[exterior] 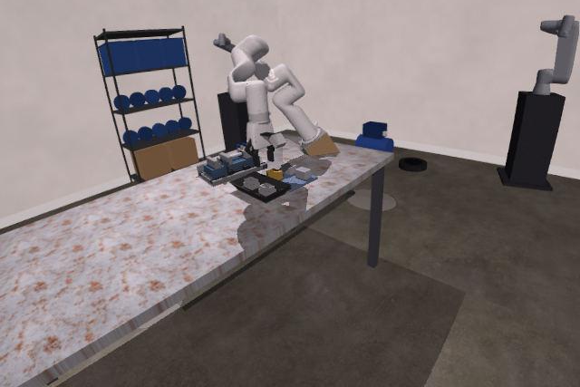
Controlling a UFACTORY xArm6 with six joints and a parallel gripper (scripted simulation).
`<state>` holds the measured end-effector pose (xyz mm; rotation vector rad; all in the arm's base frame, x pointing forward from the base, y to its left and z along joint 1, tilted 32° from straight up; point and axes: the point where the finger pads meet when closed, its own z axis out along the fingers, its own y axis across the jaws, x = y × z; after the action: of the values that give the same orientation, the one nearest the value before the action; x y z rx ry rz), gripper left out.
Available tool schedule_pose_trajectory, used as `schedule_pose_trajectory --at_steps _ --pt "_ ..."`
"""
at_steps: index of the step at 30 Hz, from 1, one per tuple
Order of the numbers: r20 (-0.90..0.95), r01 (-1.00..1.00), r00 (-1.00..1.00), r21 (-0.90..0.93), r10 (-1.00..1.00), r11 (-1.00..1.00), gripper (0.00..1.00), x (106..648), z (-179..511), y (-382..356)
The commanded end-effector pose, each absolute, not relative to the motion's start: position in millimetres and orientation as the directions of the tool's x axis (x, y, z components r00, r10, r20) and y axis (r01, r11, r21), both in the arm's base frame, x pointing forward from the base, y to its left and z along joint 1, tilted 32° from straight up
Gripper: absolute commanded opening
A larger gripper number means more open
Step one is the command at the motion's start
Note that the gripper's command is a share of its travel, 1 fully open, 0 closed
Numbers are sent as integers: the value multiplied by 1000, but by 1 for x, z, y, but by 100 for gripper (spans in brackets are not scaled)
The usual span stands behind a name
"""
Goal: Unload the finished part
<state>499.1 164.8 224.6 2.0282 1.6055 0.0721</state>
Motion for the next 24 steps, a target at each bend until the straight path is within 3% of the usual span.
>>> schedule_pose_trajectory --at_steps 1,16,17,24 --pt "-285 884 287 446 915 -138 69 491 246 174" --pt "-285 884 287 446 915 -138 69 483 263 182" --pt "-285 884 287 446 915 -138 0 483 263 182" --pt "-285 884 287 446 915 -138 0 483 263 182"
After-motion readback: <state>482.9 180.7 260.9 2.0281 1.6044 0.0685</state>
